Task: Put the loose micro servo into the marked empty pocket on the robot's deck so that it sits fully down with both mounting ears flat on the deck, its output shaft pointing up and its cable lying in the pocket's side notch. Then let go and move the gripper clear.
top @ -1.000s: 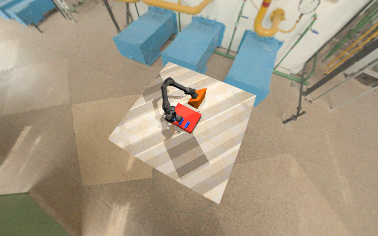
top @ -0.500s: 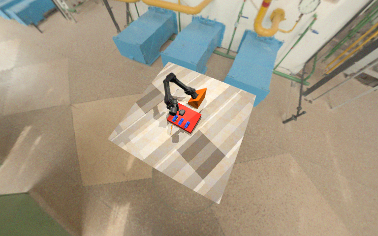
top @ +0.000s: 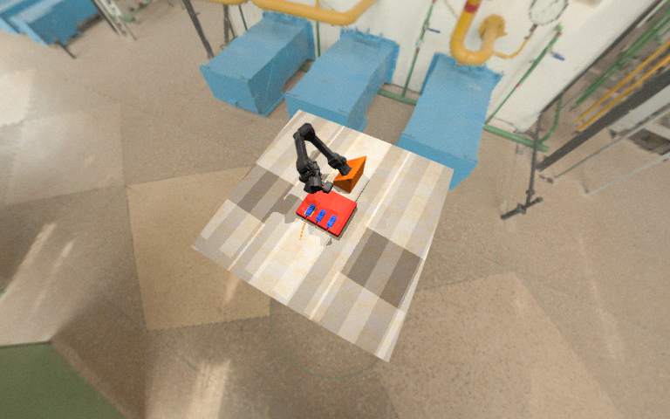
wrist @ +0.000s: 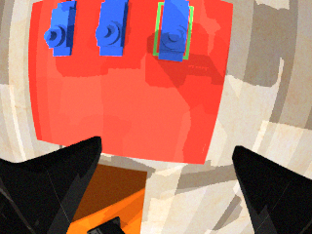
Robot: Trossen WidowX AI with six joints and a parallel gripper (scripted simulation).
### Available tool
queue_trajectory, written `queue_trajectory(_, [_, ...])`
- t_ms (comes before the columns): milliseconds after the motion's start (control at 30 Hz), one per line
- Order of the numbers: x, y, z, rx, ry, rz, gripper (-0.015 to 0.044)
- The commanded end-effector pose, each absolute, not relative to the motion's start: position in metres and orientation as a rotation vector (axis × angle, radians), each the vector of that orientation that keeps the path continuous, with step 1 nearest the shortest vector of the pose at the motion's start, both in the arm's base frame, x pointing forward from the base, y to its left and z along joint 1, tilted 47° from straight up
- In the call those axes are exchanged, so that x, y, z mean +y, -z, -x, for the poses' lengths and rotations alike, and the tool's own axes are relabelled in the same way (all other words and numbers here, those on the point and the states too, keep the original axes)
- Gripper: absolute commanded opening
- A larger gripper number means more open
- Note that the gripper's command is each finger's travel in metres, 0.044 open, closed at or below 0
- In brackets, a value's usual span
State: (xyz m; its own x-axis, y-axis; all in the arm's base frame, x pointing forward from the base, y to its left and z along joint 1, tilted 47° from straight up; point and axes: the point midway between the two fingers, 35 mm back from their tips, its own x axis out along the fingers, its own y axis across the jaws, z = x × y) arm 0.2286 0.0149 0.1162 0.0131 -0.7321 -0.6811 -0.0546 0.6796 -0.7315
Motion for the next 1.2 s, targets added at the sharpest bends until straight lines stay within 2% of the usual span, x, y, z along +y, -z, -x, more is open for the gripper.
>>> queue_trajectory(0, [0.0341, -0.1287, -0.2329, 1.504, 0.562, 0.734, 0.0440])
queue_trajectory(1167, [0.0390, -0.1324, -0.2337, 1.510, 0.552, 0.750, 0.0440])
